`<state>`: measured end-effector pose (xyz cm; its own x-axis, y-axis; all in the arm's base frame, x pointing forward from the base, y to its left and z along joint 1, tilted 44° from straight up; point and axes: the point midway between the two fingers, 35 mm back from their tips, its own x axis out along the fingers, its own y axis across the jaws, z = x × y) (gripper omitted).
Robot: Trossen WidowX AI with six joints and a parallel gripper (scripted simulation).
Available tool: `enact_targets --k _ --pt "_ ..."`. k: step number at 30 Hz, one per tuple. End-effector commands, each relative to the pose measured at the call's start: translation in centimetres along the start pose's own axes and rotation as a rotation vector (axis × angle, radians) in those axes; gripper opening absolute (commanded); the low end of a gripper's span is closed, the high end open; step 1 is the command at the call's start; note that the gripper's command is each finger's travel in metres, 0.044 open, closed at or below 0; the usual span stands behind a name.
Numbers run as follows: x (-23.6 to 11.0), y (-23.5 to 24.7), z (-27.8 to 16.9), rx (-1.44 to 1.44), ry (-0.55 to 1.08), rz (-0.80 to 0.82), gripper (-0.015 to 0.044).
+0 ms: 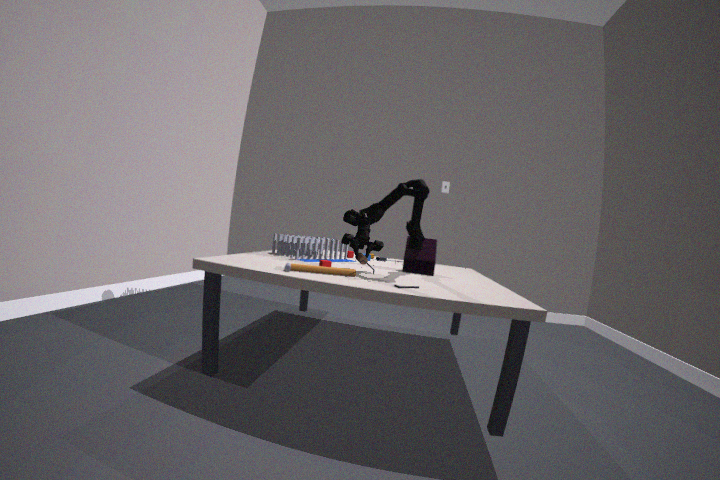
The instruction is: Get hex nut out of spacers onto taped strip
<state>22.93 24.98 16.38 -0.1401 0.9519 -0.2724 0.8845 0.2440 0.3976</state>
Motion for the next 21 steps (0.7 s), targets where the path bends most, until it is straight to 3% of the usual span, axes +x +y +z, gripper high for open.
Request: enact_targets --k 1,21 --pt "0.17 -0.14 0.15 0.009 0.0 -0.001 0.0" --pt "0.93 -0.27 0.35 0.009 0.005 0.006 0.0"
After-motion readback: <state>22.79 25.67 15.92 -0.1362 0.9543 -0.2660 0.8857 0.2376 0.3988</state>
